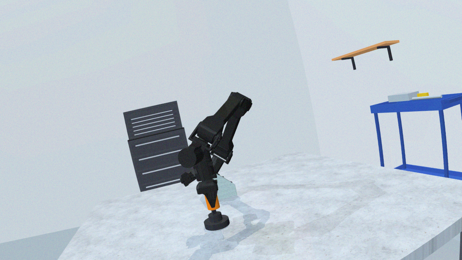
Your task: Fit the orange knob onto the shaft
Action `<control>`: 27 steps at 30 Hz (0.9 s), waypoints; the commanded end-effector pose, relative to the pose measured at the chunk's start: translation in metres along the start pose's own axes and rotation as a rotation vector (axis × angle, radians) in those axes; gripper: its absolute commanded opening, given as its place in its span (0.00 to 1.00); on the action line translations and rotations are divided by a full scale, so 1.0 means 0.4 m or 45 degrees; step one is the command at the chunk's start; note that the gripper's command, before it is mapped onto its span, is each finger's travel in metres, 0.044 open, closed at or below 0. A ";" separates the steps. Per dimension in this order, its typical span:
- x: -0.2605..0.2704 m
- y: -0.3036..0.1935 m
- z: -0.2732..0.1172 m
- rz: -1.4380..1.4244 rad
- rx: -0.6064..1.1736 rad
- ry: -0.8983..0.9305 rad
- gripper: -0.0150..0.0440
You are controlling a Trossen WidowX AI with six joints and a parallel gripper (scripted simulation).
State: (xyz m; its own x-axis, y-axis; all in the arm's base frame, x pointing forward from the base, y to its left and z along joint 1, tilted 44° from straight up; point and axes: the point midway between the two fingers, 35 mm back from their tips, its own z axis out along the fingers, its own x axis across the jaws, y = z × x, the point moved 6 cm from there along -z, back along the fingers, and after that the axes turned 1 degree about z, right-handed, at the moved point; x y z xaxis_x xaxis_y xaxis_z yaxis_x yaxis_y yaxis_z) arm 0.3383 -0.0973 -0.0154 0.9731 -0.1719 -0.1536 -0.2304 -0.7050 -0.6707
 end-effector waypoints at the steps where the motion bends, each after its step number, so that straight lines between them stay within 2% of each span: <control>1: 0.006 0.006 -0.004 0.015 0.001 0.011 0.25; 21: 0.005 0.005 -0.005 0.015 0.001 0.010 0.25; 27: 0.001 0.001 -0.008 0.229 0.002 0.010 0.25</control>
State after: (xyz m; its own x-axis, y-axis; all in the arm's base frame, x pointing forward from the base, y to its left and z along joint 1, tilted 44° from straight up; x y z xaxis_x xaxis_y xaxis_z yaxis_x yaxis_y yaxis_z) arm 0.3392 -0.0979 -0.0177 0.9475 -0.2366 -0.2152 -0.3197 -0.6858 -0.6538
